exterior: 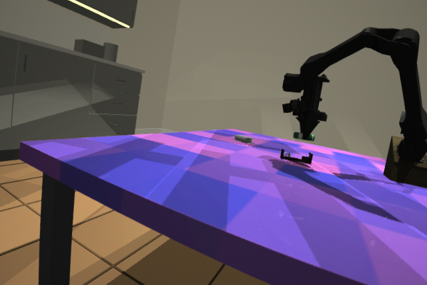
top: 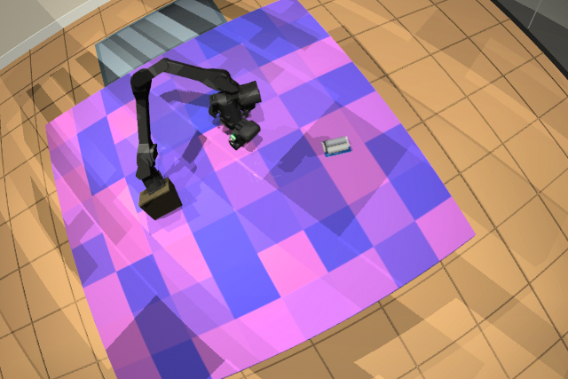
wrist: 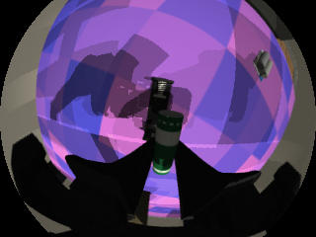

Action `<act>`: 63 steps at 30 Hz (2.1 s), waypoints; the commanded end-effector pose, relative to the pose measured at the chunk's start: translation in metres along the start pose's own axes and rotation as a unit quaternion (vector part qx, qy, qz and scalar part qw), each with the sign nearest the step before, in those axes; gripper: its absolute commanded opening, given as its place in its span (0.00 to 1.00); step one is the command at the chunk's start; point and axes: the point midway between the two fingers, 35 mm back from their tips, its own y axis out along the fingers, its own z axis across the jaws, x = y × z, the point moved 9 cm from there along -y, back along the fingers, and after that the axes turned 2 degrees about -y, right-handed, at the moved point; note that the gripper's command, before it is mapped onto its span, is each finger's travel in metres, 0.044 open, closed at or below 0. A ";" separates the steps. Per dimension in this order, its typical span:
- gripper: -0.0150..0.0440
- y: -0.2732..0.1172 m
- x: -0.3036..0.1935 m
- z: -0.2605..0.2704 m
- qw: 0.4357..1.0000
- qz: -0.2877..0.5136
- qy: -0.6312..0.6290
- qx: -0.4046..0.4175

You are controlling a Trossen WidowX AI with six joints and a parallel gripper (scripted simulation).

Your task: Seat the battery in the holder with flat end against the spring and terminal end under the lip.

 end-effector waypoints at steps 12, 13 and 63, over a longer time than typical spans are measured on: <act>0.38 0.012 0.022 0.013 0.998 0.041 0.038 0.004; 0.38 0.016 0.023 0.013 0.998 0.051 0.037 0.005; 0.38 0.062 0.061 0.011 0.971 0.236 0.022 0.023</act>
